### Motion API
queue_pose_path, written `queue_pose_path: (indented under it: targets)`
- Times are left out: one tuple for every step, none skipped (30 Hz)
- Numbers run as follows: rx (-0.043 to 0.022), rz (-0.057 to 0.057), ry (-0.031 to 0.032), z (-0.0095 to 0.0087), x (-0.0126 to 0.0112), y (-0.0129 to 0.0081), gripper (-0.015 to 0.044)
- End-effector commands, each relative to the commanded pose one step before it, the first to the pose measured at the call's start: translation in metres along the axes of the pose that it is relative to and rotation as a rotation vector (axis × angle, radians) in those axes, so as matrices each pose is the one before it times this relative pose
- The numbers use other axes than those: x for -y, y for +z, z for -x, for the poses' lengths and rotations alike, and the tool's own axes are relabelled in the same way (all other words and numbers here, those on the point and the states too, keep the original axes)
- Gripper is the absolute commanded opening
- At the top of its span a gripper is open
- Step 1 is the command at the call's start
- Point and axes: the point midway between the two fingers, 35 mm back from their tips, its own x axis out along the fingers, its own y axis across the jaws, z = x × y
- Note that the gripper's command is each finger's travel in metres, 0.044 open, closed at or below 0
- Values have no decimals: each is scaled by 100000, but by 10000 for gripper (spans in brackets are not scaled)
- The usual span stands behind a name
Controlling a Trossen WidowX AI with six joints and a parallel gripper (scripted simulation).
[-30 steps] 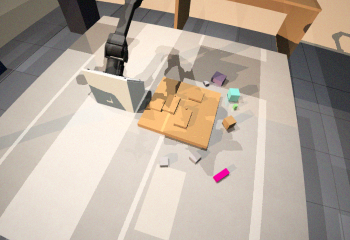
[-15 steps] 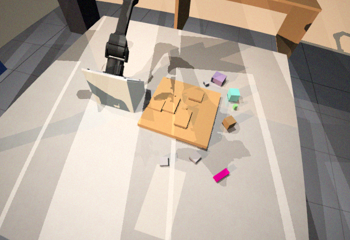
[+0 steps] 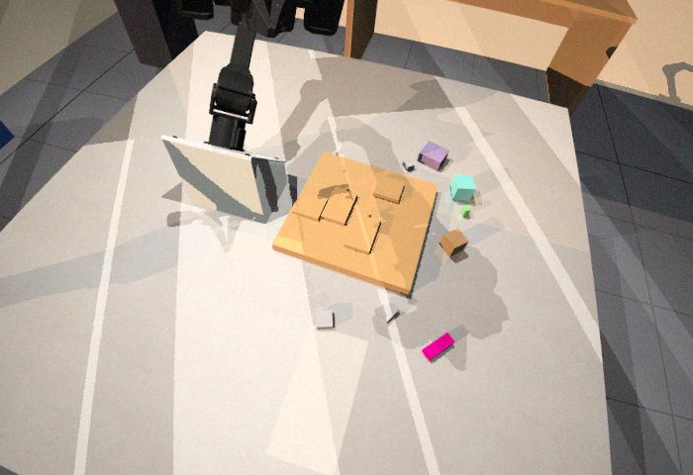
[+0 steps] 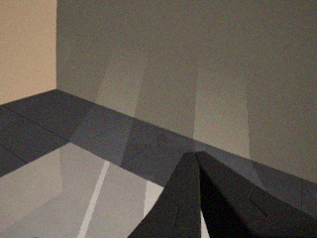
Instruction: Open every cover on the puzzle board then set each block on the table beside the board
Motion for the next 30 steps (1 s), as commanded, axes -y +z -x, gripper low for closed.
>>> queue_pose_path:
  targets:
    - [-6472,4114,6638,-741,-2324,-1232,0]
    - [-1285,724,1216,-166,-447,-248,0]
    - [-1286,725,1211,-167,-446,-247,0]
    - [-1287,727,1205,-169,-445,-246,0]
    - [-1289,728,1200,-170,-444,-245,0]
    - [-1278,856,1277,-169,-448,-256,0]
    - [-1278,857,1274,-171,-447,-255,0]
    - [-1278,856,1271,-173,-446,-253,0]
    - [-1278,856,1267,-174,-445,-251,0]
    - [-1278,855,1263,-176,-444,-250,0]
    - [-1278,854,1260,-178,-443,-248,0]
    - [-1278,854,1256,-180,-442,-247,0]
    - [-1278,853,1252,-181,-441,-245,0]
    - [-1279,852,1248,-183,-440,-244,0]
    - [-1279,850,1244,-185,-439,-242,0]
    - [-1295,860,1255,-189,-443,-244,0]
    - [-1297,859,1252,-191,-442,-242,0]
    - [-1297,857,1248,-192,-441,-241,0]
    - [-1298,855,1243,-194,-440,-239,0]
    - [-1298,854,1239,-196,-438,-238,0]
    - [-1299,851,1235,-197,-437,-236,0]
    - [-1300,849,1230,-199,-436,-235,0]
    - [-1300,847,1226,-201,-434,-233,0]
    - [-1301,845,1221,-203,-433,-232,0]
    - [-1302,842,1216,-204,-431,-230,0]
    - [-1435,702,1236,-214,-434,-229,0]
    - [-1462,711,1251,-220,-439,-232,0]
    - [-1464,707,1243,-221,-437,-231,0]
    - [-1467,704,1236,-223,-436,-229,0]
    - [-1469,700,1229,-225,-434,-228,0]
